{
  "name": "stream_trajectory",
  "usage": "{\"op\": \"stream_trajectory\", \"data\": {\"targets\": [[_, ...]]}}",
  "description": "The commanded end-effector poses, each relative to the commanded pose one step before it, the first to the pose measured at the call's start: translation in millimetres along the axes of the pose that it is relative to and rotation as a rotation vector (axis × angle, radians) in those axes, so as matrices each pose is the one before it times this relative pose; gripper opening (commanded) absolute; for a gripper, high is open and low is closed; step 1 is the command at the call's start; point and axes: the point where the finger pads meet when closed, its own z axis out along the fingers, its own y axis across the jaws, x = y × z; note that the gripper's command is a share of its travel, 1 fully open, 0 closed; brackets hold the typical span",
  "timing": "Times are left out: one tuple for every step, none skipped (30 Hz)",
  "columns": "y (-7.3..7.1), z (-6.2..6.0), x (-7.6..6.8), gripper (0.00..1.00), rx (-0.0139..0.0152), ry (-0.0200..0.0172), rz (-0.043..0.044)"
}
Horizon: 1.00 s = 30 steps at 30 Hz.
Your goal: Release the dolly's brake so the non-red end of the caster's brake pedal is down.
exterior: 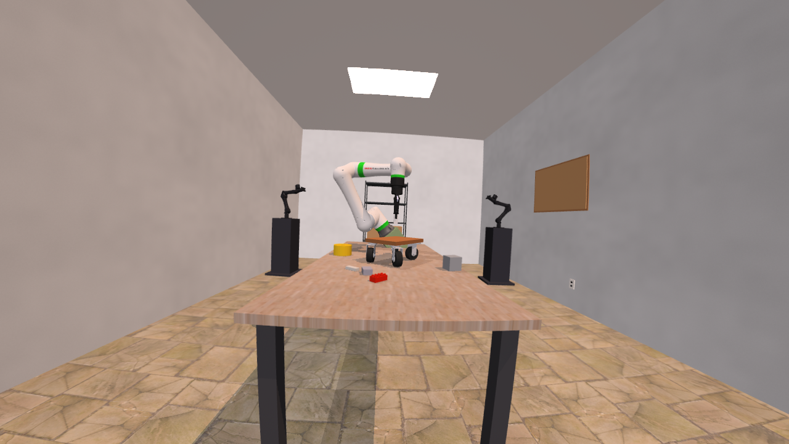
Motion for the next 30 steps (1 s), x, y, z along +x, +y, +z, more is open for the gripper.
{"op": "stream_trajectory", "data": {"targets": [[0.09,0.15,0.11,0.0,-0.00048,0.00017,0.02923],[0.0,0.0,0.0,0.0,0.0,0.0,0.0],[0.02,0.29,0.0,0.0,-0.00001,-0.00001,0.02267],[0.02,0.35,0.0,0.0,-0.00001,-0.00001,0.02792],[0.02,0.42,0.0,0.0,-0.00001,-0.00001,0.03341],[0.03,0.49,0.01,0.0,-0.00002,-0.00001,0.03908],[0.03,0.57,0.01,0.0,-0.00002,-0.00001,0.04483],[0.03,0.64,0.01,0.0,-0.00002,-0.00001,0.05061],[0.03,0.71,0.01,0.0,-0.00002,-0.00001,0.05635],[0.03,0.78,0.01,0.0,-0.00002,-0.00001,0.06198],[0.03,0.85,0.02,0.0,-0.00002,-0.00001,0.06745],[0.03,0.92,0.02,0.0,-0.00002,0.0,0.07249],[0.03,0.98,0.02,0.0,0.00076,0.0002,0.04356],[0.03,1.04,0.02,0.0,0.00104,0.00023,0.04709],[0.03,1.1,0.02,0.0,0.00132,0.00025,0.0491],[0.03,1.15,0.02,0.0,0.00152,0.0003,0.04921],[0.03,1.19,0.02,0.0,0.00164,0.00034,0.04906],[0.0,0.0,0.0,0.0,0.0,0.0,0.0],[0.0,0.0,0.0,0.0,0.0,0.0,0.0],[0.03,1.23,0.02,0.0,0.00076,0.00038,0.14398],[0.03,1.26,0.02,0.0,0.00228,-0.00015,0.03922],[0.03,1.29,0.02,0.0,0.00202,-0.00029,0.0371],[0.03,1.31,0.02,0.0,0.0017,-0.00023,0.04332],[0.03,1.32,0.01,0.0,0.00158,-0.0002,0.04891],[0.04,1.33,0.01,0.0,0.00165,-0.00026,0.04928],[0.04,1.33,0.01,0.0,0.00174,-0.00041,0.04889],[0.04,1.32,0.01,0.0,0.00175,-0.00051,0.04879],[0.04,1.31,0.0,0.0,0.00174,-0.00058,0.04882],[0.04,1.29,0.0,0.0,0.00172,-0.00065,0.04884],[0.04,1.26,0.0,0.0,0.00171,-0.00071,0.04886]]}}
